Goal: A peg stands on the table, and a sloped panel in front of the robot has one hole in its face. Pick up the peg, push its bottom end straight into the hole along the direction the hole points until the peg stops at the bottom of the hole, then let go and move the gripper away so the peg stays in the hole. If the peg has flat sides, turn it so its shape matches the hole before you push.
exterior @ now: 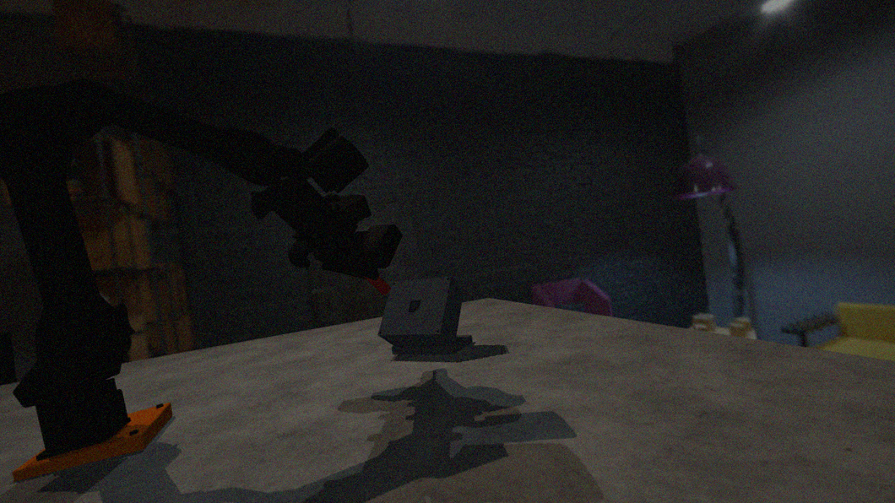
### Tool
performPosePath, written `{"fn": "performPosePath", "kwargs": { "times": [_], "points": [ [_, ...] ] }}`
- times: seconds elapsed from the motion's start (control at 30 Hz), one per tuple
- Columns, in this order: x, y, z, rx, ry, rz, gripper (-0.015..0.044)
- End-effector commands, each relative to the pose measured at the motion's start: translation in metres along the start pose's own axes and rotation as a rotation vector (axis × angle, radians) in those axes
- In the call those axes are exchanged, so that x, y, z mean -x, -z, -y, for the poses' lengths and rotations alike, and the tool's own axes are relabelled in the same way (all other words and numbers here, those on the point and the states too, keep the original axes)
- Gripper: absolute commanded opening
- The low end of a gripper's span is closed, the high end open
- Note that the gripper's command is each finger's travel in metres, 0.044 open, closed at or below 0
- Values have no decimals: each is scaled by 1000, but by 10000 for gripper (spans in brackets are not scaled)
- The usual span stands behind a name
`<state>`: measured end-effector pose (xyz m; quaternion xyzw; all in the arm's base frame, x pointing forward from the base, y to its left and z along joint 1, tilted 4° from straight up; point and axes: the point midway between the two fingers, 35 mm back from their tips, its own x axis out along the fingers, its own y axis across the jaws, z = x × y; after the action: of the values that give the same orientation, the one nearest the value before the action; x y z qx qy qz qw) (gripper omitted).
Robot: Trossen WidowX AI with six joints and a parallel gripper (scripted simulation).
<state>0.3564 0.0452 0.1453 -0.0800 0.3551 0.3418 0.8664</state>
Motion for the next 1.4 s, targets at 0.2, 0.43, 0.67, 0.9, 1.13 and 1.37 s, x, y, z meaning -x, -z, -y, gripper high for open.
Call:
{"fn": "performPosePath", "kwargs": {
  "times": [0.2,0.43,0.67,0.9,1.13,1.37],
  "points": [
    [-16,-3,4,42,2,27,0],
    [-25,-4,7,69,7,45,0],
    [-34,-5,9,90,11,60,0],
    [-39,-5,9,104,13,71,0],
    [-43,-6,9,105,13,73,0],
    [-54,-7,9,105,13,74,0]
  ]
}}
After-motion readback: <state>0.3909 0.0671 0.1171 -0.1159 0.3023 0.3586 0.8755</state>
